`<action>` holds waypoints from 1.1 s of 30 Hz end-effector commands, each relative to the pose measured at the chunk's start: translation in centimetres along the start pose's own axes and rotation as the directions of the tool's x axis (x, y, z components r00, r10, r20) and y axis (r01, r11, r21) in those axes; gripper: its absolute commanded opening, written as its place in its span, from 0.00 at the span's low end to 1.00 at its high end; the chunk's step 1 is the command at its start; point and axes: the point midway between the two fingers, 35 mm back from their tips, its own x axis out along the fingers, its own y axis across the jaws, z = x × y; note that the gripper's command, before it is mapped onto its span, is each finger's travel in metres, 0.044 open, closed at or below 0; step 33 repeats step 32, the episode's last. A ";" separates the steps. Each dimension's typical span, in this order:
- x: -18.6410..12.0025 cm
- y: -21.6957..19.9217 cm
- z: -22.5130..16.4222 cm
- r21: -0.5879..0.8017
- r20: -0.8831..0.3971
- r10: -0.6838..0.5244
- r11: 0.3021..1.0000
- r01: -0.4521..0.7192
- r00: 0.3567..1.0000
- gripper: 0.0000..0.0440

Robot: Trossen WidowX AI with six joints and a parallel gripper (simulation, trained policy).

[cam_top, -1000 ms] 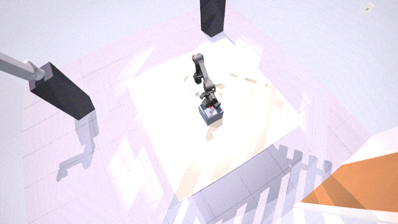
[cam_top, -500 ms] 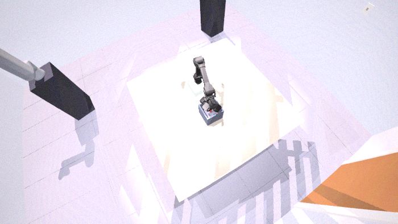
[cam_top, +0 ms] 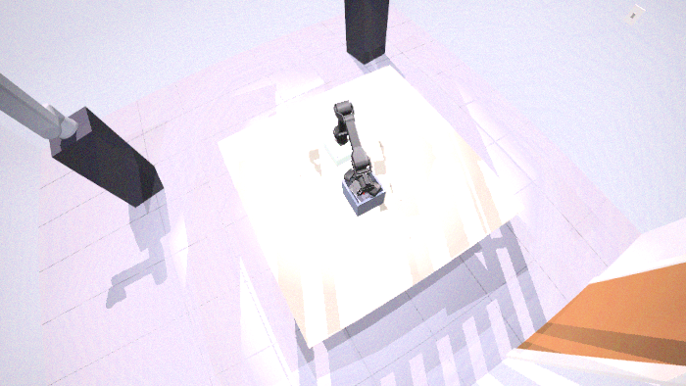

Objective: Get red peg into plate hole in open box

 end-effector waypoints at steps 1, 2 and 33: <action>-0.4 0.1 0.4 0.003 -0.025 0.011 1.000 -0.011 1.000 0.36; -0.6 0.2 0.5 0.007 -0.034 0.018 1.000 -0.018 0.999 0.37; -10.8 4.1 5.1 0.008 -0.119 0.359 0.933 -0.360 0.926 0.54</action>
